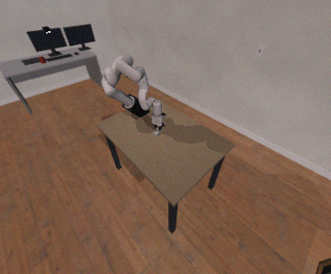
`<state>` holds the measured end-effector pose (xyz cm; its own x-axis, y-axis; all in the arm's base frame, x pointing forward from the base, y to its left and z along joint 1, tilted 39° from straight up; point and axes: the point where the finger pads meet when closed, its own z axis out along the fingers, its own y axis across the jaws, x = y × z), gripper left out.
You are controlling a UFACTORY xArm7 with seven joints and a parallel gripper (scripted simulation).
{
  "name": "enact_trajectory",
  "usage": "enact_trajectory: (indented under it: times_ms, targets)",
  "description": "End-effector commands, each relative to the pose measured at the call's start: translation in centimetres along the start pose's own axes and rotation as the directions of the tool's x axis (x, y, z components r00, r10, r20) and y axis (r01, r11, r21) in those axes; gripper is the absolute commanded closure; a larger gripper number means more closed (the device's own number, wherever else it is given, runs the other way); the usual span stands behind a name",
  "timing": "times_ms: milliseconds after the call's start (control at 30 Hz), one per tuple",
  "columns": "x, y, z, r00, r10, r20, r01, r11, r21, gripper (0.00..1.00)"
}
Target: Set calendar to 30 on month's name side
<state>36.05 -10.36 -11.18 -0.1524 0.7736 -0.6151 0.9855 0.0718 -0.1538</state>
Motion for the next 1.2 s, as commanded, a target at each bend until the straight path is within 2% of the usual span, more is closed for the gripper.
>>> enact_trajectory:
  times_ms: [0,1167]
  targets:
    - [0.05,0.14,-0.08,1.0,0.0,-0.001,0.0,1.0,-0.003,0.71]
    - [0.05,0.14,0.88,1.0,0.0,-0.001,0.0,1.0,-0.003,0.71]
